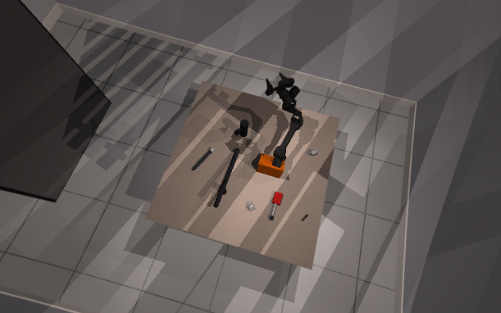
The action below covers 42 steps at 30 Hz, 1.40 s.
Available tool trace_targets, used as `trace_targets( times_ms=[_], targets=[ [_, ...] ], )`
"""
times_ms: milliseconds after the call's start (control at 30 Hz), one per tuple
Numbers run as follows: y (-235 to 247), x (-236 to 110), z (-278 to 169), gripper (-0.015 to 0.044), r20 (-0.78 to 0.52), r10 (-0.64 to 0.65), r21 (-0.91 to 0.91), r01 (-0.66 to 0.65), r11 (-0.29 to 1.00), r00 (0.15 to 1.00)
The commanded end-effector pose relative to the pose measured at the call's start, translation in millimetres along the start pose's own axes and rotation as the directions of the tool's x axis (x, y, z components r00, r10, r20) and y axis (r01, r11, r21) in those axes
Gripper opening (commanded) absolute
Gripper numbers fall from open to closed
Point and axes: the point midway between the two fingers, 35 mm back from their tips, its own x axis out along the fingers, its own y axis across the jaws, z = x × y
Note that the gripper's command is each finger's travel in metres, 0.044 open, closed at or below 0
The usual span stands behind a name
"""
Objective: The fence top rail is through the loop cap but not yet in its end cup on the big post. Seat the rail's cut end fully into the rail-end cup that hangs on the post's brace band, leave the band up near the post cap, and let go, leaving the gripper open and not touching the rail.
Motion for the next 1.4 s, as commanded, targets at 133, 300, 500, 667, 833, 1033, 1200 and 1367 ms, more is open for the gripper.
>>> trace_targets(
  times_ms=[133, 300, 500, 667, 833, 1033, 1200, 1367],
  targets=[
    [-80, 3, -73, 0.0440, -0.141, -0.244, -0.289, 0.196, 0.937, 0.959],
    [-143, -8, -121, 0.0440, -0.225, -0.423, -0.465, 0.285, 0.838, 0.878],
    [-223, -37, -164, 0.0440, -0.272, -0.633, -0.665, 0.334, 0.668, 0.725],
    [-295, -78, -188, 0.0440, -0.250, -0.805, -0.817, 0.330, 0.474, 0.538],
    [-359, -130, -197, 0.0440, -0.175, -0.928, -0.929, 0.258, 0.266, 0.327],
    [-423, -205, -188, 0.0440, -0.019, -0.998, -0.997, 0.075, 0.023, 0.053],
    [-457, -270, -168, 0.0440, 0.144, -0.978, -0.983, -0.136, -0.124, -0.152],
    [-468, -300, -155, 0.0440, 0.228, -0.945, -0.954, -0.249, -0.168, -0.236]
  ],
)
